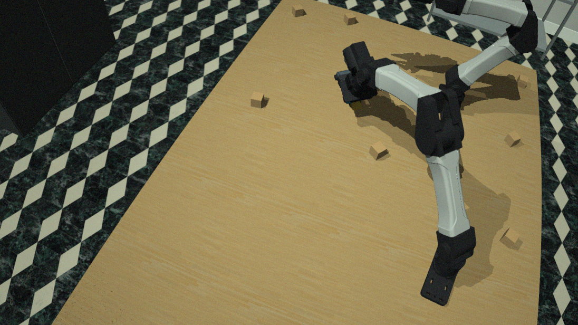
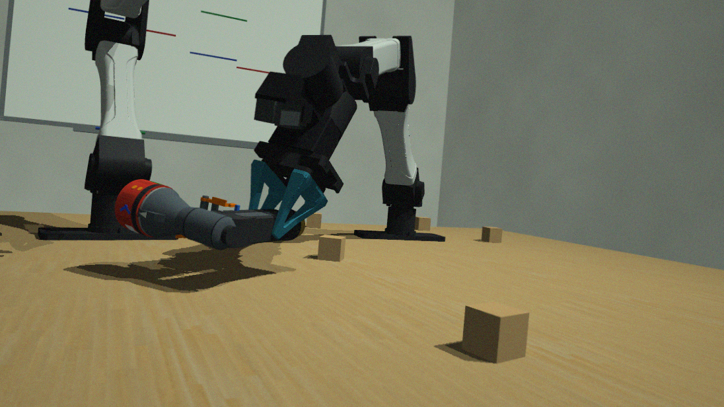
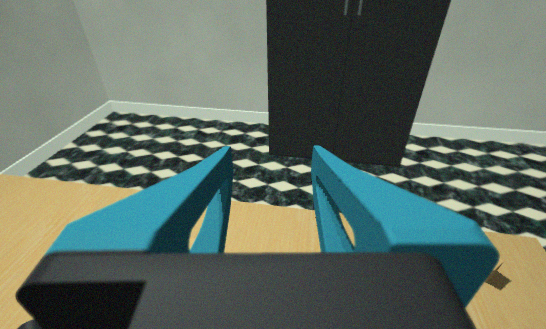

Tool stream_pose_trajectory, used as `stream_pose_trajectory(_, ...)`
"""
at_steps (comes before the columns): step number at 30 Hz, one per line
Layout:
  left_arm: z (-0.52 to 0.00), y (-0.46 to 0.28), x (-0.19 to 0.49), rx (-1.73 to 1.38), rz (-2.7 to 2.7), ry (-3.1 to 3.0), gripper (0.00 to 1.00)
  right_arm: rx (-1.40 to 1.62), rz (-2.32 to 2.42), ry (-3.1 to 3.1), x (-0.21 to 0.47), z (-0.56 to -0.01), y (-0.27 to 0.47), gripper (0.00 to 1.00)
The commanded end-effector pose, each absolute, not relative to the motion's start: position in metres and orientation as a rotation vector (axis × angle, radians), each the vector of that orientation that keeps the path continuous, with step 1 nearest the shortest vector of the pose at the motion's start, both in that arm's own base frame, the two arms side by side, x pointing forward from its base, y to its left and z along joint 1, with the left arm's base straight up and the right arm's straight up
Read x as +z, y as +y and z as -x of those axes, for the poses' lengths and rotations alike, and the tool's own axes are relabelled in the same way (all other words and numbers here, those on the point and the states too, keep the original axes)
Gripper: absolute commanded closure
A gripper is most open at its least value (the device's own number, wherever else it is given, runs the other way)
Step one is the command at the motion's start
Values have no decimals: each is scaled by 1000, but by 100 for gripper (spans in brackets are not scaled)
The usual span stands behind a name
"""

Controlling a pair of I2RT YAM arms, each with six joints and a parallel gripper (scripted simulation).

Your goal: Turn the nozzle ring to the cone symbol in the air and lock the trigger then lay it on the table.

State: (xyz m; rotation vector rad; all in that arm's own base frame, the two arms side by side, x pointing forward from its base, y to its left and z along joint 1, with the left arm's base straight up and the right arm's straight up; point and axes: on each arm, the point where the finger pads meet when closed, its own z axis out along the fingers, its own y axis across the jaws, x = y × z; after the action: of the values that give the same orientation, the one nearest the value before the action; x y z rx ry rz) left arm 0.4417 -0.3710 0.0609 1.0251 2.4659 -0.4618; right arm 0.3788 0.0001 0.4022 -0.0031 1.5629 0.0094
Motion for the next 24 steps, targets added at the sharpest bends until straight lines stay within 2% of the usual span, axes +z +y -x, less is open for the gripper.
stream_pose_trajectory(1,-455,-376,89,-507,-990,2360,64,30,15,1542,410,-382,7,63)
stream_pose_trajectory(9,-454,-382,82,-518,-992,2330,64,30,15,1542,410,-382,7,63)
stream_pose_trajectory(14,-453,-377,47,-508,-997,2384,64,30,15,1542,410,-382,7,63)
stream_pose_trajectory(20,-454,-380,62,-513,-992,2355,64,30,15,1542,410,-382,7,63)
stream_pose_trajectory(22,-449,-375,31,-504,-1002,2406,64,30,15,1542,410,-382,7,63)
stream_pose_trajectory(24,-451,-376,38,-507,-997,2387,64,30,15,1542,410,-382,7,63)
